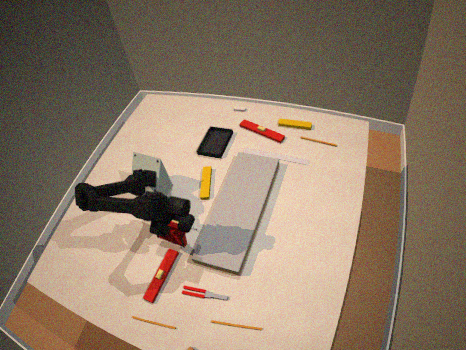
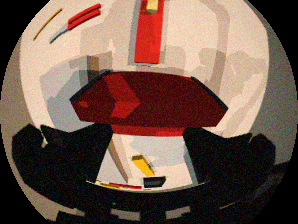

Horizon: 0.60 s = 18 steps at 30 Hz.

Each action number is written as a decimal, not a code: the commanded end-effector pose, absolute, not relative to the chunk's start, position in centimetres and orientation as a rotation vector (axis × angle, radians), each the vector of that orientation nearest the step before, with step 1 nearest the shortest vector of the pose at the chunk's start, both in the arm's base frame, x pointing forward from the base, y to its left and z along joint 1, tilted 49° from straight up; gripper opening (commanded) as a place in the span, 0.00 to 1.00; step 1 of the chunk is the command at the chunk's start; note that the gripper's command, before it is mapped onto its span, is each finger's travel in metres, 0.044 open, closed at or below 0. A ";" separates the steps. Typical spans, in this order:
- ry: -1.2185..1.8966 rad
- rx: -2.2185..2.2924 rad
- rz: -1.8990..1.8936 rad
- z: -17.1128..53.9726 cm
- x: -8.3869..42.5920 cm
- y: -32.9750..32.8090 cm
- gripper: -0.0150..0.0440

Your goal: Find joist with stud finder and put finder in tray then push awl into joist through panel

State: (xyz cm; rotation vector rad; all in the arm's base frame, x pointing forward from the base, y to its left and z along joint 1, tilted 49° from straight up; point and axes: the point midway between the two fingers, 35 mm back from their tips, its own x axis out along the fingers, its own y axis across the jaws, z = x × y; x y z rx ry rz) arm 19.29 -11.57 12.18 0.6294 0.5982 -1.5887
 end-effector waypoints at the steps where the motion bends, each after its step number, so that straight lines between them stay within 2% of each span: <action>1: 0.612 0.659 -1.574 12.5 19.6 -11.6 0.25; 18: 0.707 0.764 -1.534 12.7 19.5 -11.9 0.25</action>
